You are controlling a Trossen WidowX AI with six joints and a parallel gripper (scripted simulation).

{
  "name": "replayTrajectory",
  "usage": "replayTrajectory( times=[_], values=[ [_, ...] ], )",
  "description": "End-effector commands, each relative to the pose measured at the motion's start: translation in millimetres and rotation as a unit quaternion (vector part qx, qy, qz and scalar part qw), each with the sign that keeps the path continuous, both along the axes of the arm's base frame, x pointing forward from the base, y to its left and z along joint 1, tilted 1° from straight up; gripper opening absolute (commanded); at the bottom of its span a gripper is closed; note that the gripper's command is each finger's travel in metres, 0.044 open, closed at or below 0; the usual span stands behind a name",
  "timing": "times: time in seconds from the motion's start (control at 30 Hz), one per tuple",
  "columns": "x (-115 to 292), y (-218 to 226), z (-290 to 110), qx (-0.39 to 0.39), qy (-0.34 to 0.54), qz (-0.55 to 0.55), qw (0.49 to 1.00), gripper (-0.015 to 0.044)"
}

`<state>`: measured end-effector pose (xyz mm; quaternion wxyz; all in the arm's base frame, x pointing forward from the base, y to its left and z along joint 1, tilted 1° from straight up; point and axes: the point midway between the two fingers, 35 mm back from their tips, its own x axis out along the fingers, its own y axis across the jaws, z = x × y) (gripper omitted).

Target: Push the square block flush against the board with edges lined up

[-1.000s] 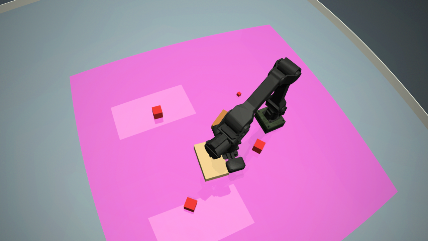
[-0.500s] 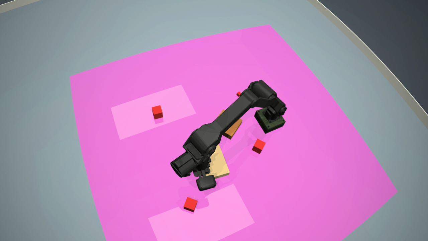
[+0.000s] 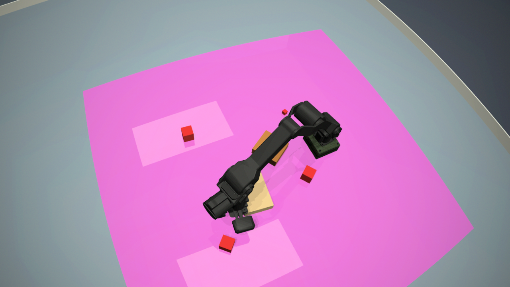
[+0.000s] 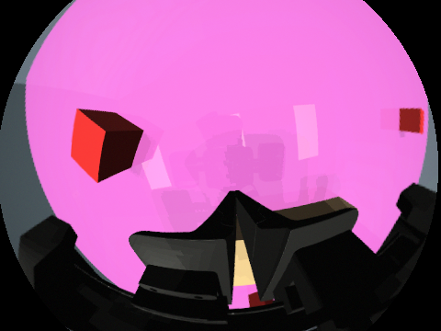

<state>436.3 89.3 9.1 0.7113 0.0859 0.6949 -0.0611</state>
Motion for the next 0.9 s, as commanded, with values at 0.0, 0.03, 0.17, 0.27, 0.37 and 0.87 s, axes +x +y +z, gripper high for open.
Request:
replayTrajectory(
  times=[0.0,0.03,0.17,0.27,0.37,0.87],
  values=[
    [-3,1,0,-0.001,-0.001,0.000,1.000,0.0000],
    [-4,1,0,-0.001,-0.001,0.000,1.000,0.0000],
    [-9,2,1,-0.001,-0.001,0.000,1.000,0.0000],
    [-12,3,1,-0.001,-0.001,0.000,1.000,0.0000],
    [-15,4,1,-0.001,-0.001,0.000,1.000,0.0000],
    [-33,9,0,-0.001,0.000,0.000,1.000,0.0000]
  ],
)
